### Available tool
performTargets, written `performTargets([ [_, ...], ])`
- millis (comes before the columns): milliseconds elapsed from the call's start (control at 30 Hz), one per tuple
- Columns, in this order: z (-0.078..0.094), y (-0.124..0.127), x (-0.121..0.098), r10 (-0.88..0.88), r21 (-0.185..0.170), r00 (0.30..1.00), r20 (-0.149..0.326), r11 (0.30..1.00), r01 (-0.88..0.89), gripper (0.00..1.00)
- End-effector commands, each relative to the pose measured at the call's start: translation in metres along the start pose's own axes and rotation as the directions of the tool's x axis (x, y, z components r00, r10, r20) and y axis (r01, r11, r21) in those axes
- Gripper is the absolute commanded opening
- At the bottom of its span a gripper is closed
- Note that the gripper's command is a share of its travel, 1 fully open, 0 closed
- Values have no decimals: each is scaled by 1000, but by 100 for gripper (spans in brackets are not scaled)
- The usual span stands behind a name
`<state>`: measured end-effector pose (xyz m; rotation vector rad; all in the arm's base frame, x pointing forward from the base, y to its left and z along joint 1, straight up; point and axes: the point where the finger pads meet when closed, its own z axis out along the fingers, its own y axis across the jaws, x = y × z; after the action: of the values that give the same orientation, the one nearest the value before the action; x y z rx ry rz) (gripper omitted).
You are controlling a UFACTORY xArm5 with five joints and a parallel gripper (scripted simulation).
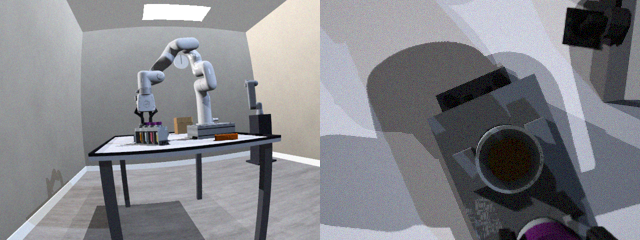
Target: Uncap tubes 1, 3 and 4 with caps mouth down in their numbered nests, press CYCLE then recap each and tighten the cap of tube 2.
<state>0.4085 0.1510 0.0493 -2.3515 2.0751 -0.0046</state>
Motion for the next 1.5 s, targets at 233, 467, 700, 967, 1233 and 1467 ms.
performTargets([
  [233,-1,-1,0,8,1,1000,4,1000,-8,46],
  [467,-2,-1,0,-230,2,973,4,973,230,46],
  [700,-2,-1,0,-490,3,872,3,872,490,46],
  [967,-2,-1,0,-683,4,730,2,730,683,46],
  [1233,-2,-1,0,-878,5,478,1,478,878,46],
  [1467,-2,-1,0,-921,5,390,0,390,921,46],
])
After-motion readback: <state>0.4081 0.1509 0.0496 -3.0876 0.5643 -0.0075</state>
